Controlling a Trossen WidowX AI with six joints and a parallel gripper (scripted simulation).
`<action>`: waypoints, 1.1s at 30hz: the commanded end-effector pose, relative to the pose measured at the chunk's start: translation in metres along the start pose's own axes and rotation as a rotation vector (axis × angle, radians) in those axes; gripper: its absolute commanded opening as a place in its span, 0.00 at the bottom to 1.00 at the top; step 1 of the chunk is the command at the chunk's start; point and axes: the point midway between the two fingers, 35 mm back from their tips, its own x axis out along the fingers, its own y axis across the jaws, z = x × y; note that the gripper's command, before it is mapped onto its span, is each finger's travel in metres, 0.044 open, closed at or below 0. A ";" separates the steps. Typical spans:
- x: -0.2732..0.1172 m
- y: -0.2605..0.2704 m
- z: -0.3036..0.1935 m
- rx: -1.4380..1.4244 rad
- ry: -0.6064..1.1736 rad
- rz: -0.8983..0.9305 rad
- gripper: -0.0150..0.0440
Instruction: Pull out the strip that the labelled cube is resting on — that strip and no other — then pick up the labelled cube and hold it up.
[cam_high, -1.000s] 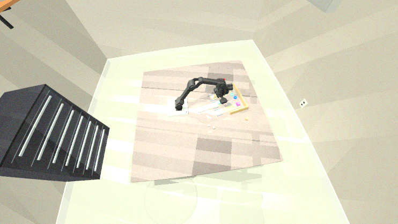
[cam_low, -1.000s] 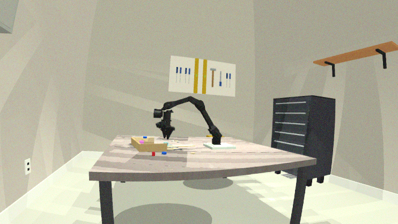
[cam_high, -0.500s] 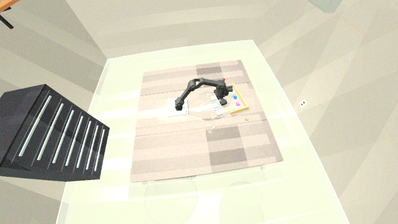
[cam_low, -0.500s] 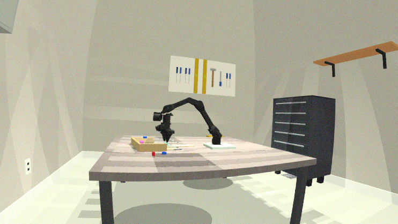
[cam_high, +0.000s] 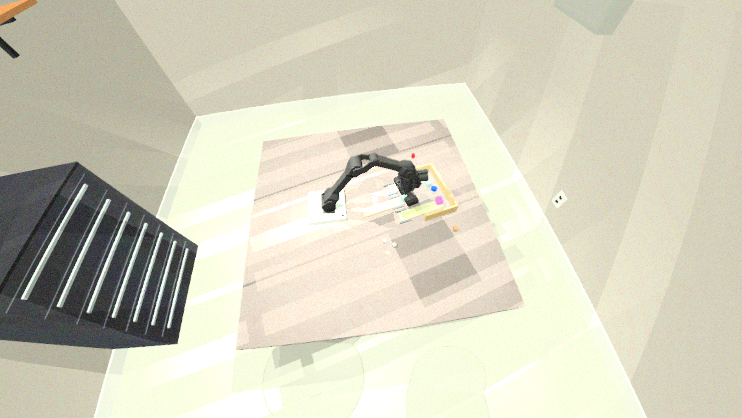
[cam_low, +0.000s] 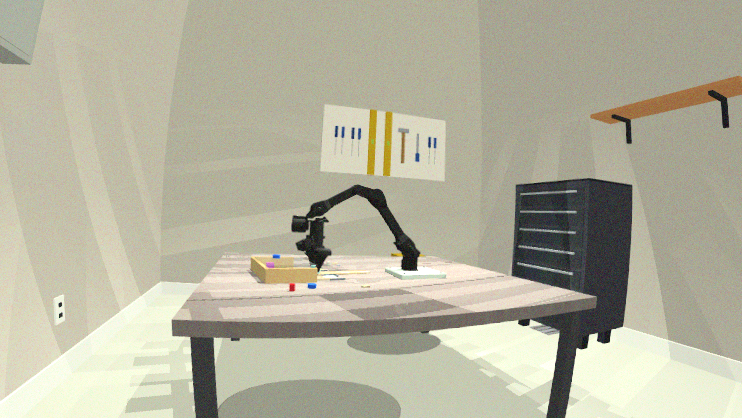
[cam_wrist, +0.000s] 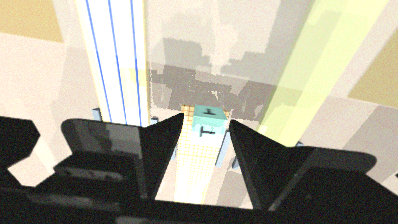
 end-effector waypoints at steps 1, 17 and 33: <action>0.004 0.000 -0.002 0.004 0.008 -0.001 0.68; 0.000 0.001 -0.003 0.000 0.003 0.001 0.25; -0.040 0.014 -0.058 0.004 0.012 0.000 0.25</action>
